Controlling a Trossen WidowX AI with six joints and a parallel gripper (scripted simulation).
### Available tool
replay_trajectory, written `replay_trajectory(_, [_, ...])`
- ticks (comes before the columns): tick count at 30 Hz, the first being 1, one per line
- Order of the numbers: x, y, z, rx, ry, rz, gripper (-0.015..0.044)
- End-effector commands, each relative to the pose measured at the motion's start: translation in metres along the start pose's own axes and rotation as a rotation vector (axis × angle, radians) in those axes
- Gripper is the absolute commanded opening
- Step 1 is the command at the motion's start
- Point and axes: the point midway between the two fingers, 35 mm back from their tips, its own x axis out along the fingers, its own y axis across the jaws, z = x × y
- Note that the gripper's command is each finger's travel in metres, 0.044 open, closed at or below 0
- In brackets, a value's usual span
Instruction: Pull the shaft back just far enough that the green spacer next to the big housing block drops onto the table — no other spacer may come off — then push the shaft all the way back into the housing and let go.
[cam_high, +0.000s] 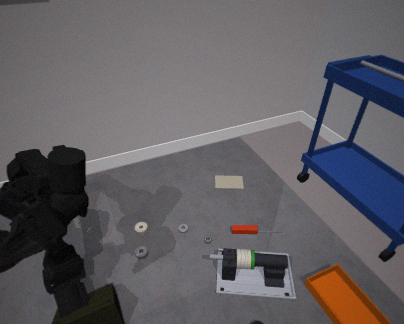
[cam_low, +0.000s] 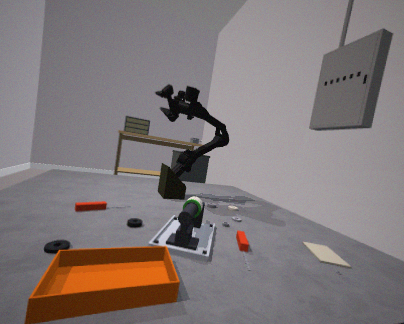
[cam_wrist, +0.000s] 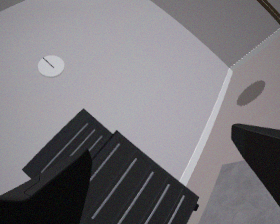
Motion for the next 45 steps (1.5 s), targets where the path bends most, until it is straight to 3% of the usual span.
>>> replay_trajectory(1, [-0.035, 0.043, -0.056, -0.448, 0.091, 0.262, 0.044])
replay_trajectory(13, [-0.11, 0.085, -0.137, -1.124, 0.03, 0.717, 0.044])
replay_trajectory(24, [-0.195, 0.091, -0.206, -1.679, -0.259, 1.16, 0.044])
replay_trajectory(35, [-0.284, 0.067, -0.265, -2.095, -0.819, 1.577, 0.044])
replay_trajectory(45, [-0.358, 0.013, -0.308, -2.231, -1.616, 1.857, 0.044])
